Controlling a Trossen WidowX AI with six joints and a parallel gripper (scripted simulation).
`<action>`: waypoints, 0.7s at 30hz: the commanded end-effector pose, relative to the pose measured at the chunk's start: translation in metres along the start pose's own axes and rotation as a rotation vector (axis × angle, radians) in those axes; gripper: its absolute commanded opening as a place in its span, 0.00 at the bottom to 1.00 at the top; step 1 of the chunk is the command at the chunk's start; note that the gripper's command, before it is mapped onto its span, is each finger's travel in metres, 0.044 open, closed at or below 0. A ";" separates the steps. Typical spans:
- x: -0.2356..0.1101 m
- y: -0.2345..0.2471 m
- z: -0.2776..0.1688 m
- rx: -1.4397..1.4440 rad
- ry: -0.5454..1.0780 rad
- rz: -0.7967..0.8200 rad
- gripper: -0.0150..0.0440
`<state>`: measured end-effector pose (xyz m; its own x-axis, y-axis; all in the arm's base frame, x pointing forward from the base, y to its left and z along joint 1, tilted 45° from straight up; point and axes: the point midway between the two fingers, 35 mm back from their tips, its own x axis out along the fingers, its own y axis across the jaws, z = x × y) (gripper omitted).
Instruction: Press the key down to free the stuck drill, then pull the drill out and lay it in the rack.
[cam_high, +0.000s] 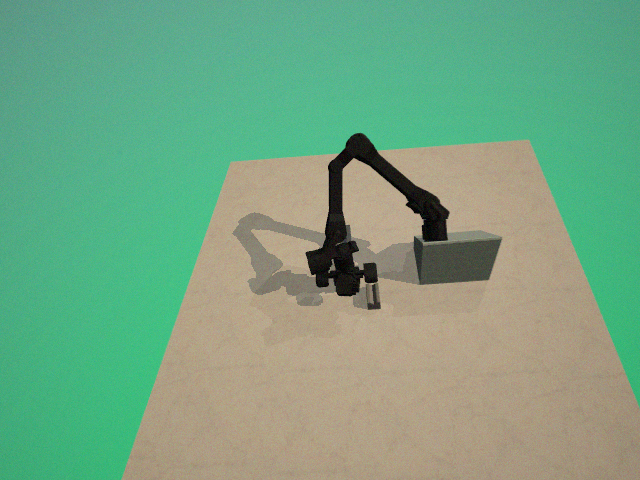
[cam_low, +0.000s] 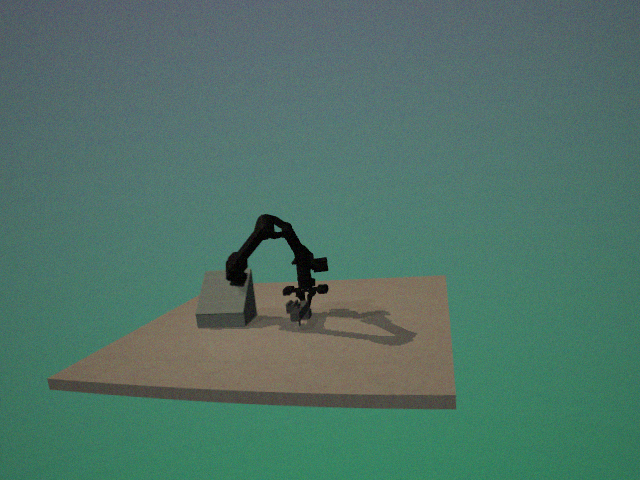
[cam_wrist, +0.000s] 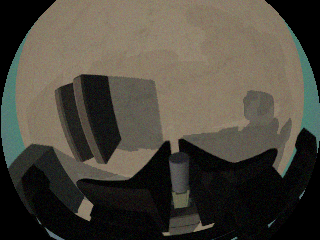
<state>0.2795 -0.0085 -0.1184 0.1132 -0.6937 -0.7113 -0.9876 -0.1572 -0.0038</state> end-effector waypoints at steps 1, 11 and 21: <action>-0.002 -0.002 0.009 -0.002 -0.003 -0.005 0.25; -0.002 -0.003 0.024 -0.002 -0.004 -0.006 0.25; 0.000 -0.001 0.023 0.001 -0.001 -0.001 0.52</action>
<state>0.2784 0.0092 -0.1351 0.1145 -0.6916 -0.7132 -0.9876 -0.1569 -0.0065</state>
